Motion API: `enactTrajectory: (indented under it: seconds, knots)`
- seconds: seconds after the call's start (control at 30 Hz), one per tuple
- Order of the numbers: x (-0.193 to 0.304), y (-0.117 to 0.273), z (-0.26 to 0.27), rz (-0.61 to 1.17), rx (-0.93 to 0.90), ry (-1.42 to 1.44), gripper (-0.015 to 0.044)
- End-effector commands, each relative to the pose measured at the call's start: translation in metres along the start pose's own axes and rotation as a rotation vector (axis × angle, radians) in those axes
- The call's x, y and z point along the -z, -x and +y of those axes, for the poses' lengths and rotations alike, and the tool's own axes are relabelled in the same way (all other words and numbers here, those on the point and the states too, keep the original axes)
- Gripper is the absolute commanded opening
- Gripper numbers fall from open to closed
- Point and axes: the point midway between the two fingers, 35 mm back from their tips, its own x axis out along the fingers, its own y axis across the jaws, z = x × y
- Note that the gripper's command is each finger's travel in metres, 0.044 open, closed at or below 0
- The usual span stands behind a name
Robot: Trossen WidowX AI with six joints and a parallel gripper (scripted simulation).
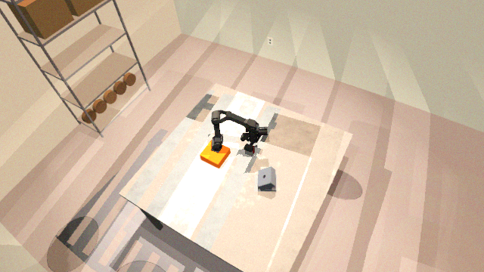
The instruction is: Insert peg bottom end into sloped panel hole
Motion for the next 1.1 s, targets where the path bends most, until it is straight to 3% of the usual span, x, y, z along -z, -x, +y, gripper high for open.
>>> enactTrajectory:
  seconds: [0.0, 0.63, 1.07]
  knots:
    - [-0.001, -0.009, 0.001, -0.004, -0.007, 0.003, 0.0440]
    - [-0.002, -0.034, 0.002, -0.004, -0.007, 0.003, 0.0440]
    - [-0.002, -0.030, 0.001, -0.003, -0.002, 0.000, 0.0099]
